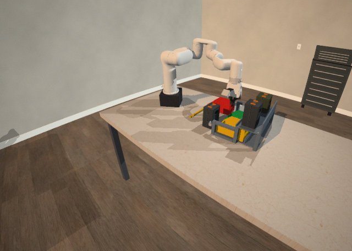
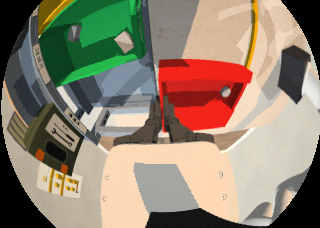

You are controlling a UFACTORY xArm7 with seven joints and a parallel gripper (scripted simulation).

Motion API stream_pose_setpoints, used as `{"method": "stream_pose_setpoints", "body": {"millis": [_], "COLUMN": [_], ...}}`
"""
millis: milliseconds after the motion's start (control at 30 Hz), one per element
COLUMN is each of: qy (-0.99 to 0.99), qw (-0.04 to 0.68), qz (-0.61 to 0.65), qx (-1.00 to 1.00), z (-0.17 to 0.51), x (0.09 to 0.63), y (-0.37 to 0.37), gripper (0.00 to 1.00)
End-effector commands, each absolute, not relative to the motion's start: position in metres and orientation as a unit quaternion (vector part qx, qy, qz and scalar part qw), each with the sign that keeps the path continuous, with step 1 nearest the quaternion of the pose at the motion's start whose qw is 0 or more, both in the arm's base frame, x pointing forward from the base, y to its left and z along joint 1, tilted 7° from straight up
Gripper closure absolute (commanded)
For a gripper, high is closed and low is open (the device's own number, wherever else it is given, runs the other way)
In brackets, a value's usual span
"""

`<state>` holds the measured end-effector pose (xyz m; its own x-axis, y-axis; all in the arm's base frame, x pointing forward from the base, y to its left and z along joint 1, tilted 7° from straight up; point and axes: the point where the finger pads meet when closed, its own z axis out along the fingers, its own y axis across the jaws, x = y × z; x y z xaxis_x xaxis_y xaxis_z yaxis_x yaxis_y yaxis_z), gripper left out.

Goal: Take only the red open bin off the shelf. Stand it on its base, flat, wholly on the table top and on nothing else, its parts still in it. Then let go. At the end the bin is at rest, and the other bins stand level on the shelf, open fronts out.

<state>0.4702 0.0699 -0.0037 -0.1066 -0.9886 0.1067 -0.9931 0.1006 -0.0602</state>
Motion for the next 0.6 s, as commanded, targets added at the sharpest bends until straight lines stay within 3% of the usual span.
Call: {"method": "stream_pose_setpoints", "body": {"millis": [0,567], "qy": [-0.741,-0.741], "qw": [0.018,0.018], "qz": [0.059,0.059], "qx": [0.668,0.668], "z": [-0.0021,-0.0098], "x": [0.4713,0.4717], "y": [0.0703,0.0694], "gripper": [1.0,1.0]}}
